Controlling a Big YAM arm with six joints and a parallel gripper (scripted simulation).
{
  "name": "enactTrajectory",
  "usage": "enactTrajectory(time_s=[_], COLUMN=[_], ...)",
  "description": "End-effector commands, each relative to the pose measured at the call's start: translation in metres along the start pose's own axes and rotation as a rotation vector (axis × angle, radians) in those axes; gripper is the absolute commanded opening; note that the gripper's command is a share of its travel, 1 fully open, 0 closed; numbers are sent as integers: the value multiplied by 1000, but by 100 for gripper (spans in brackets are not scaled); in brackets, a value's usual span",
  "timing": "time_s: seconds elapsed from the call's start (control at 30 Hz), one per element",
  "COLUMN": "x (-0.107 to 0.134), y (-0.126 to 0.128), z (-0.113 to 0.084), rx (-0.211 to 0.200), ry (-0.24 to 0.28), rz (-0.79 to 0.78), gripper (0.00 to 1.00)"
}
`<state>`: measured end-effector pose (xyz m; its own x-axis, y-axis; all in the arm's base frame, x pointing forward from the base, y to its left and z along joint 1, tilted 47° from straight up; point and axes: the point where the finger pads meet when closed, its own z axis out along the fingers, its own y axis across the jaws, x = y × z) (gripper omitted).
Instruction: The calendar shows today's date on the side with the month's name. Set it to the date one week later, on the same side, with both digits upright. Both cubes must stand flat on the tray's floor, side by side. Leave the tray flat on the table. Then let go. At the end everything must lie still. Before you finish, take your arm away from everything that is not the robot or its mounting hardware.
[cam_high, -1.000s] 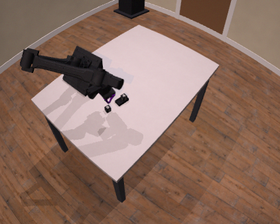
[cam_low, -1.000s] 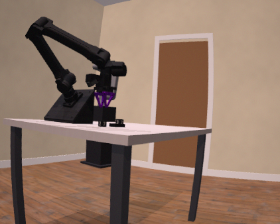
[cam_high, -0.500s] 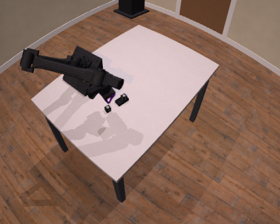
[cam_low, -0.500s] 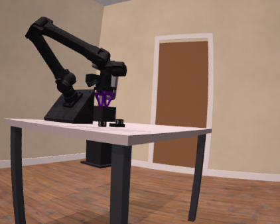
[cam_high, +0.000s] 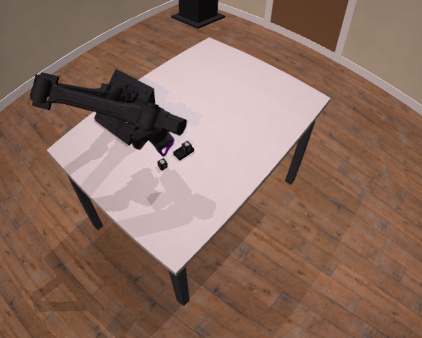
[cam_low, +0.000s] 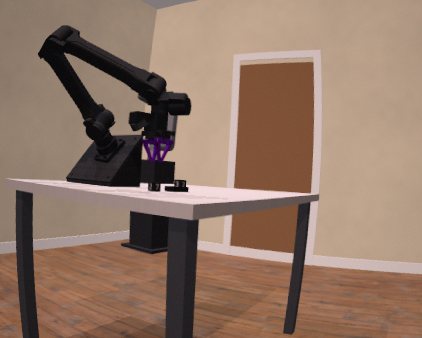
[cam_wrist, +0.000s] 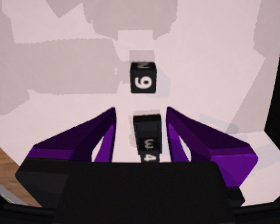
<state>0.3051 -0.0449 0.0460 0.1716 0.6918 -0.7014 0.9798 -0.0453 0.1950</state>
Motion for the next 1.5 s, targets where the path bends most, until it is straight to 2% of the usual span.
enactTrajectory(time_s=[0.0, 0.5, 1.47], x=[0, -1, -1], y=[-1, -1, -2], z=[5, 12, 50], rx=[8, 8, 9], ry=[-9, -9, -9], rz=[17, 0, -1], gripper=[44, 44, 44])
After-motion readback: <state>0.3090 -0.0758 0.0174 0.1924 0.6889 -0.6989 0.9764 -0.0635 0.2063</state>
